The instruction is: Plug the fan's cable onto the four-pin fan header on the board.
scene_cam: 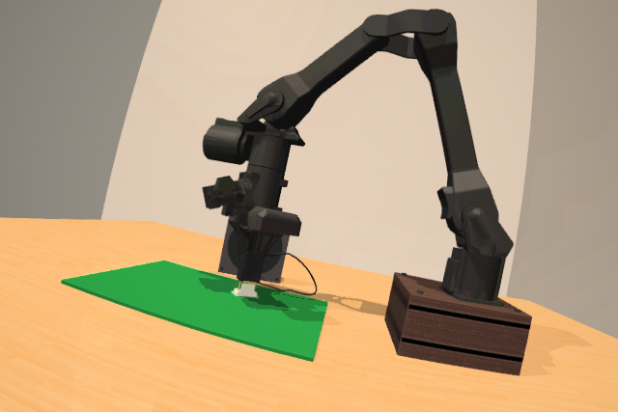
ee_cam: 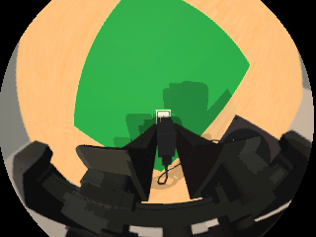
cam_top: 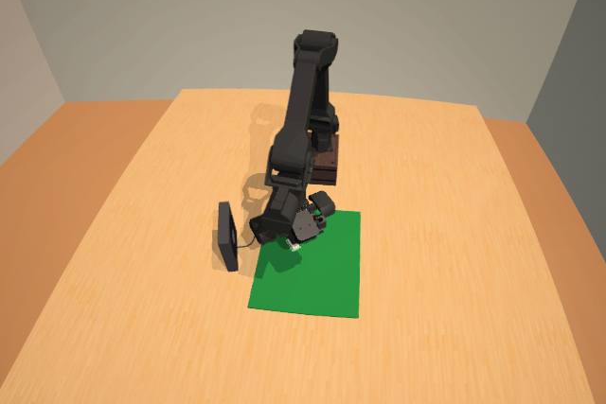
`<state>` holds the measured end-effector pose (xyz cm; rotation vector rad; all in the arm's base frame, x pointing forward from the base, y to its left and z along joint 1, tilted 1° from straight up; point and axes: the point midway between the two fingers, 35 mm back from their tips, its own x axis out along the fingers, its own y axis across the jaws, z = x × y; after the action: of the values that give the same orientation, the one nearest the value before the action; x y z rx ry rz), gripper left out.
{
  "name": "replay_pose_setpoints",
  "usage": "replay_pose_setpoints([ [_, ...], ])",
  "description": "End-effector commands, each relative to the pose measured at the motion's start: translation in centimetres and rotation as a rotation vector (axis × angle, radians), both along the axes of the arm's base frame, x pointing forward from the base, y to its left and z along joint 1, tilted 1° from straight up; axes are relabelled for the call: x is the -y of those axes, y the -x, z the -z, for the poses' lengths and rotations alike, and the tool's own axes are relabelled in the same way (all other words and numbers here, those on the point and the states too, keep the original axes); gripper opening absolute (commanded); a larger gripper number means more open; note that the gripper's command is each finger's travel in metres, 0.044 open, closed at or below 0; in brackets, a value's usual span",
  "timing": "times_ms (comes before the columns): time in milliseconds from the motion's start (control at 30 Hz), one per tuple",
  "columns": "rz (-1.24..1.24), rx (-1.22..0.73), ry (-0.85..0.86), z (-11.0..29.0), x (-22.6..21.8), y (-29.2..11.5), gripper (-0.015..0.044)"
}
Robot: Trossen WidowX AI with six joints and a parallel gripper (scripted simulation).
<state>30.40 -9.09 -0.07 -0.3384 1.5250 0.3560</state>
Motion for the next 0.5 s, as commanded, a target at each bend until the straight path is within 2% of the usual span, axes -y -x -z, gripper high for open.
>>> replay_pose_setpoints([
  [0,0.004,0.001,-0.002,0.12,-0.03,-0.01,0.0000],
  [467,0.004,0.000,-0.002,0.72,-0.04,-0.01,0.0000],
])
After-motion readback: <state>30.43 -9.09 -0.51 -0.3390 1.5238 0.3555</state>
